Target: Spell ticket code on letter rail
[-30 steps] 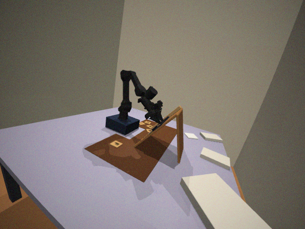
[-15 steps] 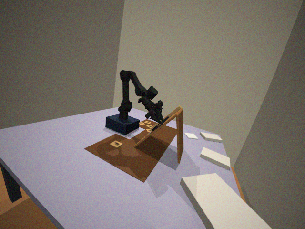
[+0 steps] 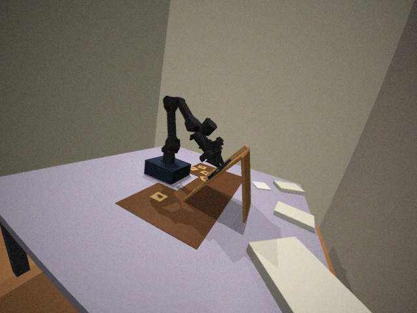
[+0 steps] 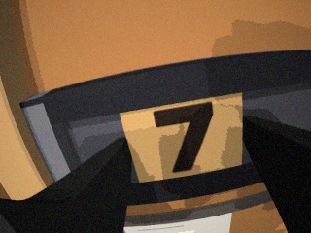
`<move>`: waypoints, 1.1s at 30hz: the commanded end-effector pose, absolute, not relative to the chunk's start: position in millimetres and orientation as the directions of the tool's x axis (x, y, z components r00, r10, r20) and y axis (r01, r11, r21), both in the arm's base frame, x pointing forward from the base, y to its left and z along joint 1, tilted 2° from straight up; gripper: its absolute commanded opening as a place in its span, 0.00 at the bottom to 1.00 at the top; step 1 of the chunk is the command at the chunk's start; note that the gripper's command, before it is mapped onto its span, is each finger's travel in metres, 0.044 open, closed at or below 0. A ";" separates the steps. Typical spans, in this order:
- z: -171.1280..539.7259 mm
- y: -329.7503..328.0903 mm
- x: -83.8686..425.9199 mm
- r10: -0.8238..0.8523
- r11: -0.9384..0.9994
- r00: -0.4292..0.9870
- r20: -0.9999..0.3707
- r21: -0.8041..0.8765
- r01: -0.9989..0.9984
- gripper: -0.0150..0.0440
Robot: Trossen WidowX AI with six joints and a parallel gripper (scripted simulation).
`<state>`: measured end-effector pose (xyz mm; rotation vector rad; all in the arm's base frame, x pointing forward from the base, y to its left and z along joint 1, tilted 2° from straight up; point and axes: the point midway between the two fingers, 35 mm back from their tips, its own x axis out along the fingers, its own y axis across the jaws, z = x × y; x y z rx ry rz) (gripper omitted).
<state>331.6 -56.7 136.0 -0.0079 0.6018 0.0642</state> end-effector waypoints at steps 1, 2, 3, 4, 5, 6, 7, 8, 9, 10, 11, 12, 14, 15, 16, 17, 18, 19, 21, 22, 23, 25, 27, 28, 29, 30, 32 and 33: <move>136.6 -54.6 331.6 0.055 0.998 0.824 -0.564 0.011 -0.059 0.25; 136.6 -54.0 331.6 0.055 0.998 0.824 -0.564 0.011 -0.059 0.25; 136.6 -53.5 331.5 0.055 0.998 0.824 -0.564 0.012 -0.059 0.25; 136.6 -53.0 331.5 0.055 0.998 0.824 -0.564 0.012 -0.059 0.25; 136.6 -52.4 331.5 0.055 0.998 0.824 -0.564 0.012 -0.059 0.25; 136.6 -51.9 331.5 0.055 0.998 0.824 -0.564 0.012 -0.059 0.25; 136.6 -51.3 331.4 0.055 0.998 0.824 -0.564 0.012 -0.059 0.25; 136.6 -50.8 331.4 0.055 0.998 0.824 -0.564 0.012 -0.059 0.25; 136.6 -50.2 331.4 0.055 0.998 0.824 -0.564 0.012 -0.059 0.25; 136.6 -49.7 331.3 0.055 0.998 0.824 -0.564 0.012 -0.059 0.25; 136.6 -49.1 331.3 0.055 0.998 0.824 -0.564 0.012 -0.059 0.25; 136.6 -48.6 331.3 0.055 0.998 0.824 -0.564 0.012 -0.059 0.25; 136.6 -47.5 331.2 0.056 0.998 0.824 -0.564 0.012 -0.059 0.25; 136.6 -46.9 331.2 0.056 0.998 0.824 -0.564 0.012 -0.059 0.25; 136.6 -46.4 331.2 0.056 0.998 0.824 -0.564 0.012 -0.059 0.25; 136.6 -45.8 331.1 0.056 0.998 0.824 -0.564 0.012 -0.059 0.25; 136.6 -45.3 331.1 0.056 0.998 0.824 -0.564 0.012 -0.059 0.25; 136.6 -44.7 331.1 0.056 0.998 0.824 -0.564 0.012 -0.059 0.25; 136.6 -43.7 331.0 0.056 0.998 0.824 -0.564 0.013 -0.059 0.25; 136.6 -43.1 331.0 0.056 0.998 0.824 -0.564 0.013 -0.059 0.25; 136.6 -42.6 330.9 0.056 0.998 0.824 -0.564 0.013 -0.059 0.25; 136.6 -41.5 330.9 0.056 0.998 0.824 -0.564 0.013 -0.059 0.25; 136.7 -40.4 330.8 0.056 0.998 0.824 -0.564 0.013 -0.059 0.25; 136.7 -39.9 330.8 0.056 0.998 0.824 -0.563 0.013 -0.059 0.25; 136.7 -39.3 330.8 0.056 0.998 0.824 -0.563 0.013 -0.059 0.25; 136.7 -38.8 330.7 0.056 0.998 0.824 -0.563 0.013 -0.059 0.25; 136.7 -37.8 330.7 0.056 0.998 0.824 -0.563 0.013 -0.059 0.25; 136.7 -37.2 330.6 0.056 0.998 0.824 -0.563 0.013 -0.059 0.25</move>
